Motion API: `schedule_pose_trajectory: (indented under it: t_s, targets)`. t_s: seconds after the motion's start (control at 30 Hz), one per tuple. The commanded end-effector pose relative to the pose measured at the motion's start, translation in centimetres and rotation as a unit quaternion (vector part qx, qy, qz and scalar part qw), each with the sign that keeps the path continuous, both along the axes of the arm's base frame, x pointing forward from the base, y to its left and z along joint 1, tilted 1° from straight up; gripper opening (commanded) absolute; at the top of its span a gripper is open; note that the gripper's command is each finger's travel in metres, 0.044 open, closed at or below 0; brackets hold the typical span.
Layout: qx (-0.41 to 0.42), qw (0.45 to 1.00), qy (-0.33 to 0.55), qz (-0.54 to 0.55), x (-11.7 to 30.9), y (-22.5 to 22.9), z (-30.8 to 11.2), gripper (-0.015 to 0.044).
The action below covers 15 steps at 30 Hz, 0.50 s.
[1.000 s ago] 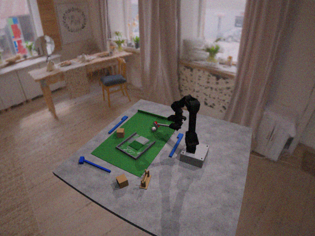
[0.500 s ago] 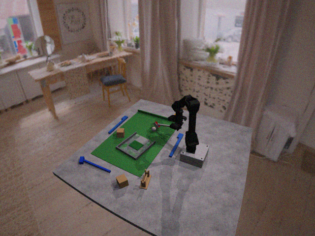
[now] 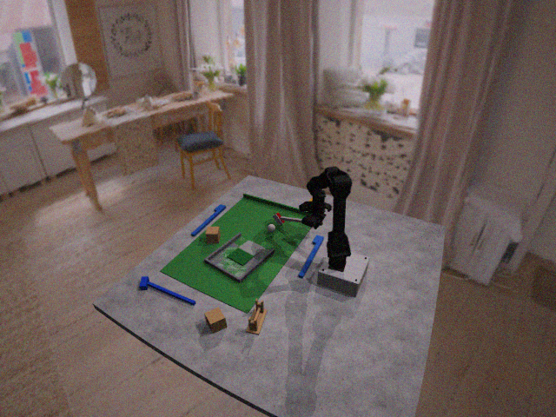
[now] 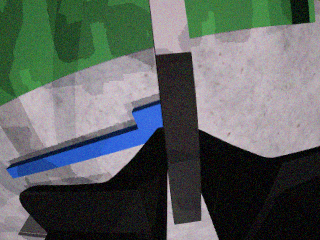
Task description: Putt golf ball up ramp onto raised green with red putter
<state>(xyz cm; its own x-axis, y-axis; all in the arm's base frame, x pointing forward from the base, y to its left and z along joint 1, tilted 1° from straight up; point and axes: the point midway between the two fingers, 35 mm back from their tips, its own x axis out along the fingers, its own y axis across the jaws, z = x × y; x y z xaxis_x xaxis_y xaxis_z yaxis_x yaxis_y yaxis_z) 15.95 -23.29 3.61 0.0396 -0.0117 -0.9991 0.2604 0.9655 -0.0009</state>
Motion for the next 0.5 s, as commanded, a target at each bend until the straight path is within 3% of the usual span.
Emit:
schedule_pose_trajectory:
  t_s: [0.0, 0.33, 0.47]
  targets:
    - [0.000, 1.000, 0.000, 0.000, 0.5, 0.8, 0.1, 0.0000]
    - [0.003, 1.000, -0.004, 0.000, 3.8, 12.4, 0.2, 0.0000]
    - [0.003, 1.000, -0.004, 0.000, 3.8, 13.2, 0.2, 0.0000]
